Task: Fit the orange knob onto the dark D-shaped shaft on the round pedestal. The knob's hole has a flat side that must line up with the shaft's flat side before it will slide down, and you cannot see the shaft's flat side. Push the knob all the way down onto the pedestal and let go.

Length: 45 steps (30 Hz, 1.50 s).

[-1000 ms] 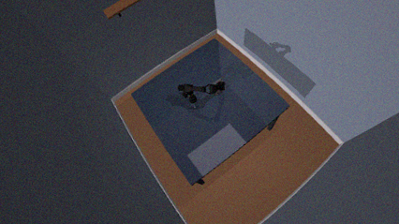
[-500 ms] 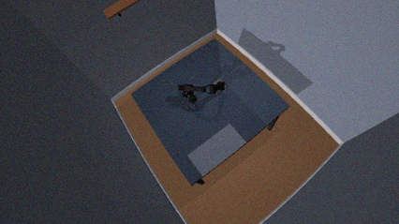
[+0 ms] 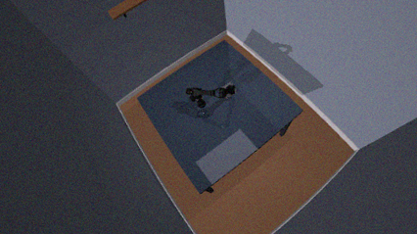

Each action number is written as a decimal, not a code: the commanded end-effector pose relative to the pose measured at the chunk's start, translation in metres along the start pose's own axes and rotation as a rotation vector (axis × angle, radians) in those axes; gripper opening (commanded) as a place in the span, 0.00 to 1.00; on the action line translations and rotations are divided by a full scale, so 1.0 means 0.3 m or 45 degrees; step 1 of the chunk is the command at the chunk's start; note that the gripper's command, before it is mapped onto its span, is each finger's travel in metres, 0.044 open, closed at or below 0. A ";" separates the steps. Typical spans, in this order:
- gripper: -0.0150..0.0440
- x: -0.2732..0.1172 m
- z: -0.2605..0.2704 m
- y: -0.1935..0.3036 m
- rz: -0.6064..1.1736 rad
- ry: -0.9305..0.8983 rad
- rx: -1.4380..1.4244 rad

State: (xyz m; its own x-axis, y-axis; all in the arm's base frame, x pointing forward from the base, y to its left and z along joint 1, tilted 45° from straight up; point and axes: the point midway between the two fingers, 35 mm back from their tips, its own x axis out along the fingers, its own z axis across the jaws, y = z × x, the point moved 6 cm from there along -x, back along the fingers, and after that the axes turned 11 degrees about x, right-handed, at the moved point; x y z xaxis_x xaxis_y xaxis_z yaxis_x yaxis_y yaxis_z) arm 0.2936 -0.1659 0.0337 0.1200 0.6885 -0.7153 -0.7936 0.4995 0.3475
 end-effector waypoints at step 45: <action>0.25 0.006 -0.001 0.002 0.000 0.003 0.347</action>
State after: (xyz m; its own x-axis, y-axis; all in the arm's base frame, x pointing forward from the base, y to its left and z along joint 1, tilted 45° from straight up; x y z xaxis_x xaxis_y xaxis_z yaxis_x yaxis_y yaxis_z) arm 0.2928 -0.1645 0.0331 0.1165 0.6904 -0.7140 -0.6199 0.6123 0.4908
